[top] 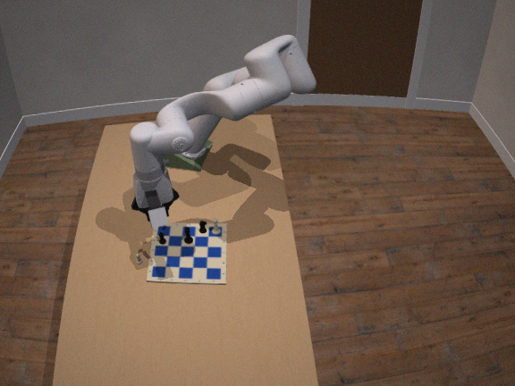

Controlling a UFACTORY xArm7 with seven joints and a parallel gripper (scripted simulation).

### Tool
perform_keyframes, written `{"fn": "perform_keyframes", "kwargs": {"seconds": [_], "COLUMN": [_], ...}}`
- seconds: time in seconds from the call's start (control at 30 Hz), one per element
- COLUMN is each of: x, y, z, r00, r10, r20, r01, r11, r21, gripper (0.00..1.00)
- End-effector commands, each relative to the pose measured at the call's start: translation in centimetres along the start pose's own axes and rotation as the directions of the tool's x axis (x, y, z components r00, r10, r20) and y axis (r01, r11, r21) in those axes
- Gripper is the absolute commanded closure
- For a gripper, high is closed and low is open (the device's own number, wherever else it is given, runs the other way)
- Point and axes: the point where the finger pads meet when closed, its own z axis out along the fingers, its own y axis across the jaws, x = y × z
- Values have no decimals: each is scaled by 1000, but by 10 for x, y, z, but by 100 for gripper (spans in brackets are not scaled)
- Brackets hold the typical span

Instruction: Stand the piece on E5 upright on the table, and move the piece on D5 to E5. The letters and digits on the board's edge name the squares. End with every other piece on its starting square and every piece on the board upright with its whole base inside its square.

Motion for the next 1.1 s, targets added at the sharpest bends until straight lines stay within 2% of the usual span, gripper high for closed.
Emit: {"fn": "perform_keyframes", "kwargs": {"seconds": [0.0, 0.6, 1.07], "x": [1, 1, 1], "y": [1, 1, 1], "z": [-1, 1, 17], "r00": [1000, 1000, 1000], "r10": [1, 1, 1], "r20": [-3, -3, -3], "r01": [-1, -1, -1], "r11": [1000, 1000, 1000], "r21": [-3, -3, -3], "gripper": [63, 63, 63]}}
